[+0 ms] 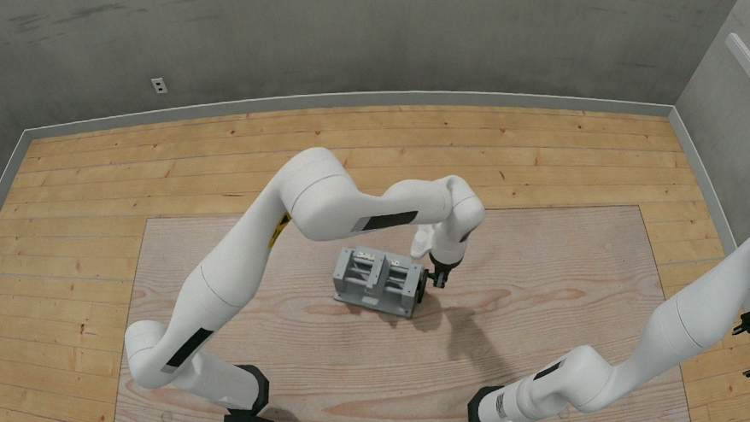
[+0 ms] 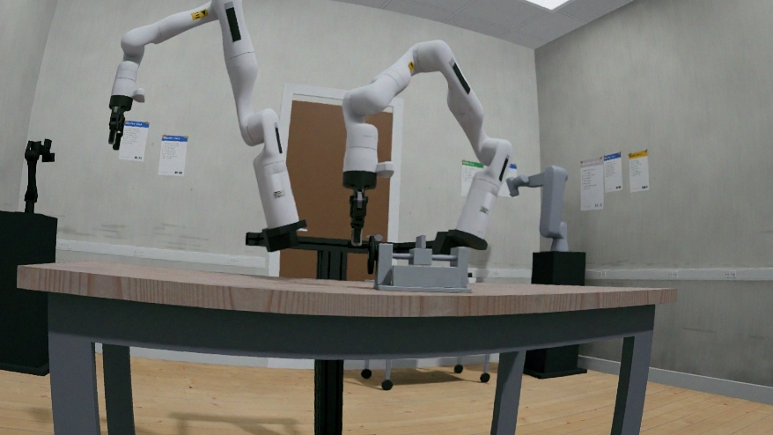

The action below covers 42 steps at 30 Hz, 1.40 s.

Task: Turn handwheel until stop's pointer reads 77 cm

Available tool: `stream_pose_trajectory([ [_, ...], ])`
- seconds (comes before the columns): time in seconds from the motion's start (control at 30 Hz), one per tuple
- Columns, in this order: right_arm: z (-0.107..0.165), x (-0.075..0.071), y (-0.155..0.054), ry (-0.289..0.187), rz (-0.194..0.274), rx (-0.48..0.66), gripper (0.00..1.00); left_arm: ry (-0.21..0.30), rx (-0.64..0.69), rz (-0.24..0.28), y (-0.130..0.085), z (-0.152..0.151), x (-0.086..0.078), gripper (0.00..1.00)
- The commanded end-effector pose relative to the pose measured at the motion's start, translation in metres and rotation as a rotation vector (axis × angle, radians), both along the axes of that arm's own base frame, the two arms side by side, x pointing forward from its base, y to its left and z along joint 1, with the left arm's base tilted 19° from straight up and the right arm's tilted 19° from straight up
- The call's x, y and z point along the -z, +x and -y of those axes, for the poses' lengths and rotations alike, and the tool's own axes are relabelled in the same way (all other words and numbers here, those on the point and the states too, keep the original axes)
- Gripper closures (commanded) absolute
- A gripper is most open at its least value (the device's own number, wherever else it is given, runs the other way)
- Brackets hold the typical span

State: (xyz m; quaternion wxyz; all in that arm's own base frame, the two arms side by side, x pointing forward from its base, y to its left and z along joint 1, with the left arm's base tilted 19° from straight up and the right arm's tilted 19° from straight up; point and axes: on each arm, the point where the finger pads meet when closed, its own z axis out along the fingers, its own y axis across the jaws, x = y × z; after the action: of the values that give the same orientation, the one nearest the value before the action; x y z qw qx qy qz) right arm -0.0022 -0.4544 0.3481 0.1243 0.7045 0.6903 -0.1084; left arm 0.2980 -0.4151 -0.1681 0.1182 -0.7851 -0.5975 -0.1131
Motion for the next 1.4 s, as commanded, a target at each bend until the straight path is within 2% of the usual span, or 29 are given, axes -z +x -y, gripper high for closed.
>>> stream_pose_trajectory([
  [0.0,-0.001,0.000,-0.001,0.005,-0.008,-0.011,0.002,0.001,0.006,0.000,0.003,0.000,0.002,0.842],
  [0.53,-0.001,0.000,-0.001,0.005,-0.008,-0.011,0.002,-0.004,0.007,0.001,0.007,-0.001,0.010,0.842],
  [1.37,-0.001,0.000,-0.001,0.005,-0.008,-0.011,0.002,-0.001,0.007,0.000,0.008,-0.002,0.013,0.842],
])
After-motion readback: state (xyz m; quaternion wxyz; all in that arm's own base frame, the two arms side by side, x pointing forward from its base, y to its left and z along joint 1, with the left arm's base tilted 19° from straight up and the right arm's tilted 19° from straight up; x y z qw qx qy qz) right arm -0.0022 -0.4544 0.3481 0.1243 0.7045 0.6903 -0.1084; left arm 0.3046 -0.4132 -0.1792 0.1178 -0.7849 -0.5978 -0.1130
